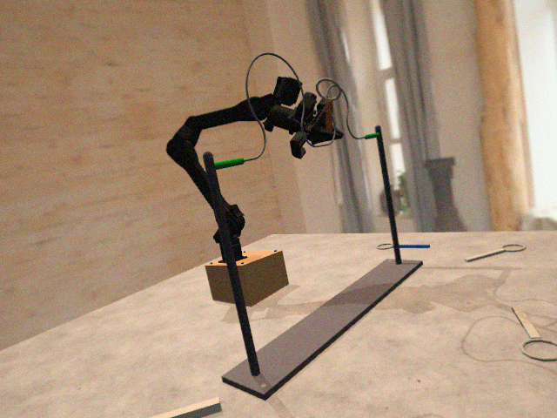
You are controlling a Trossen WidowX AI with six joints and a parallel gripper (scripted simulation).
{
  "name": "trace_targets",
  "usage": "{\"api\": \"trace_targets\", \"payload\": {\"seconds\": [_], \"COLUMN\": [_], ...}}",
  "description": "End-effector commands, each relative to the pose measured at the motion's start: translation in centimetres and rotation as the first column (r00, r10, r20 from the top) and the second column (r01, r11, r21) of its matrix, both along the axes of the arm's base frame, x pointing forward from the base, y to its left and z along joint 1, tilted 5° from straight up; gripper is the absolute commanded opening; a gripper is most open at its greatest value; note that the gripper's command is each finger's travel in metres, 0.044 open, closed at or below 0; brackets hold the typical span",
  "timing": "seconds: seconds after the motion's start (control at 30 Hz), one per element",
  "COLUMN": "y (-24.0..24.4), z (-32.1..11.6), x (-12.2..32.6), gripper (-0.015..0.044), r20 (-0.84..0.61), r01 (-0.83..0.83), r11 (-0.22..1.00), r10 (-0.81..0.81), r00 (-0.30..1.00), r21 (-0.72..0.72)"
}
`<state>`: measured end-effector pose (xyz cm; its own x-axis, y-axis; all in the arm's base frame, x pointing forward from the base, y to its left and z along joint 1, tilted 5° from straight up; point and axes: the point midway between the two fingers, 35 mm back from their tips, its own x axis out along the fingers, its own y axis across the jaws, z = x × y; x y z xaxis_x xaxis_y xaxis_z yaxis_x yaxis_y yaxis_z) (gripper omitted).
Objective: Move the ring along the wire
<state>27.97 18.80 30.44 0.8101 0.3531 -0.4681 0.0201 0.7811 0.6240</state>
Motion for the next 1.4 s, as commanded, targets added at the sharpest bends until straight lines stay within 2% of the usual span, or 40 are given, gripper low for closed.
{"api": "trace_targets", "payload": {"seconds": [0.0, 0.63, 1.37], "y": [-0.6, -3.5, -7.2], "z": [-0.5, -1.8, -1.6], "x": [0.1, 0.5, 1.0], "gripper": [-0.0150, -0.0150, -0.0150], "r20": [0.016, 0.070, 0.109], "r01": [-0.002, 0.006, 0.047], "r11": [0.993, 0.851, 0.488], "r10": [0.004, 0.037, 0.100], "r00": [1.000, 0.997, 0.989], "r21": [-0.114, -0.525, -0.872]}}
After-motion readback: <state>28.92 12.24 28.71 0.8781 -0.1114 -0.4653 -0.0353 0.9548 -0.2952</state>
